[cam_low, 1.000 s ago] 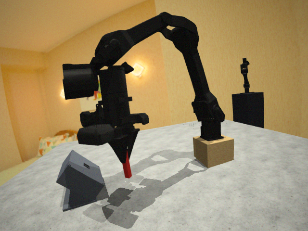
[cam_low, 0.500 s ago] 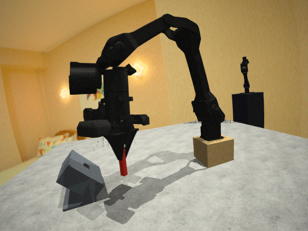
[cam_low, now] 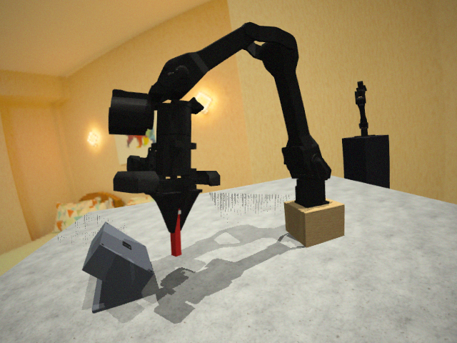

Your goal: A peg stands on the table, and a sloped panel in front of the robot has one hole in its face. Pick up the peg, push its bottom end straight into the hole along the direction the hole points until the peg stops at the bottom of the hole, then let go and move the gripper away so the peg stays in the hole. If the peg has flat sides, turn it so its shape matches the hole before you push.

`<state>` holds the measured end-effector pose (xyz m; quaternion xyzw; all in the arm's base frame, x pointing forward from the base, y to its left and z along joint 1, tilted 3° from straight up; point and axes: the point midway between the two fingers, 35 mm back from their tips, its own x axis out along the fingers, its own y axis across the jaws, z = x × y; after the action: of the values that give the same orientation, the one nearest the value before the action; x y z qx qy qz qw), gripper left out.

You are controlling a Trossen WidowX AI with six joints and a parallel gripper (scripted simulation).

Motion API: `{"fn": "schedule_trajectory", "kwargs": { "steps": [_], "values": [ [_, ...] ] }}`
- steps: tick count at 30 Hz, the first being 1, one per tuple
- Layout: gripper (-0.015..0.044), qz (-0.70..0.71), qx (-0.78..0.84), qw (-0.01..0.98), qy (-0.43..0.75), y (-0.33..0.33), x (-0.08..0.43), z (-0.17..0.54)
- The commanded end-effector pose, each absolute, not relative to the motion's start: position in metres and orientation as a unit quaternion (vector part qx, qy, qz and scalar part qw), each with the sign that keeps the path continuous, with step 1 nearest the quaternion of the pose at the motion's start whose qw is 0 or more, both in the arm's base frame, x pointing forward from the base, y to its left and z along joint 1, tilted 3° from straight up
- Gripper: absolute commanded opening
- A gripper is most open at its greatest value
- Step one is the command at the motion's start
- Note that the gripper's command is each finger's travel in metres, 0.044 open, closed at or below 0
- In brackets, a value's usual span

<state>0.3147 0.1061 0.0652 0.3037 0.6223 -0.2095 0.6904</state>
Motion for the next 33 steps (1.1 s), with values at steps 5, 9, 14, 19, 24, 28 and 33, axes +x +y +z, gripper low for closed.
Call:
{"fn": "schedule_trajectory", "kwargs": {
  "steps": [5,9,14,19,24,28,33],
  "values": [
    [0.0,-0.205,0.337,0.695,0.601,0.1,0.317,0.072],
    [0.0,-0.205,0.349,0.696,0.592,0.097,0.318,0.073],
    [0.0,-0.204,0.365,0.697,0.582,0.092,0.319,0.074],
    [0.0,-0.204,0.381,0.698,0.571,0.088,0.32,0.075],
    [0.0,-0.203,0.396,0.699,0.56,0.084,0.321,0.077],
    [0.0,-0.202,0.408,0.7,0.551,0.08,0.322,0.078],
    [0.0,-0.201,0.422,0.7,0.539,0.076,0.322,0.079]
  ]
}}
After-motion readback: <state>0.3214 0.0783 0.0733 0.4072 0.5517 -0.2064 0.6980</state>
